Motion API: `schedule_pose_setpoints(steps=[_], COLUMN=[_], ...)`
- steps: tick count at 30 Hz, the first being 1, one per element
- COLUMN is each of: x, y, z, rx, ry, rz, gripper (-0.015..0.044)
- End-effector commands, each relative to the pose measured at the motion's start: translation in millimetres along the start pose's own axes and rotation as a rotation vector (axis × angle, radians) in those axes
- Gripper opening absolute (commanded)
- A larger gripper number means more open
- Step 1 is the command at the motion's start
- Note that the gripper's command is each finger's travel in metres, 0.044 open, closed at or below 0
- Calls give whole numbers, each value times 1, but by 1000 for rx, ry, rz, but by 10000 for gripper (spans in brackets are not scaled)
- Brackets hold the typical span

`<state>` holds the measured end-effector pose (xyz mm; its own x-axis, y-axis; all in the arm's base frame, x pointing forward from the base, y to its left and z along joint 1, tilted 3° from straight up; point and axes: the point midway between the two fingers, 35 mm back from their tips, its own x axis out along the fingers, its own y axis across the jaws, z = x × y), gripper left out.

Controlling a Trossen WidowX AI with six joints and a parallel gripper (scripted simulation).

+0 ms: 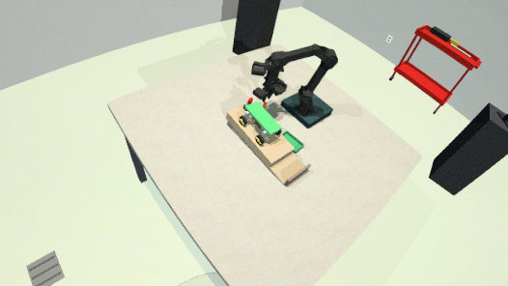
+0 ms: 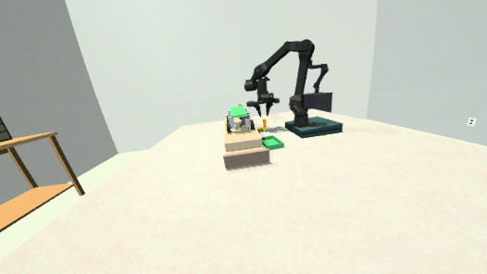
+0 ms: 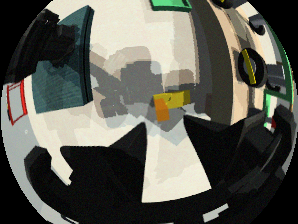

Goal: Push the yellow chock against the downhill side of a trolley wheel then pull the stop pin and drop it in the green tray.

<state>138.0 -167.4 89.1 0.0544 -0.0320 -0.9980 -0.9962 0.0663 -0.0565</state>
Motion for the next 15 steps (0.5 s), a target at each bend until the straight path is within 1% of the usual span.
schedule_pose_setpoints(steps=[1,15], x=[7,29], y=[0,0], z=[1,1], rx=[0,0], ry=[-6,-6], rz=[-2,-2], gripper=[190,190])
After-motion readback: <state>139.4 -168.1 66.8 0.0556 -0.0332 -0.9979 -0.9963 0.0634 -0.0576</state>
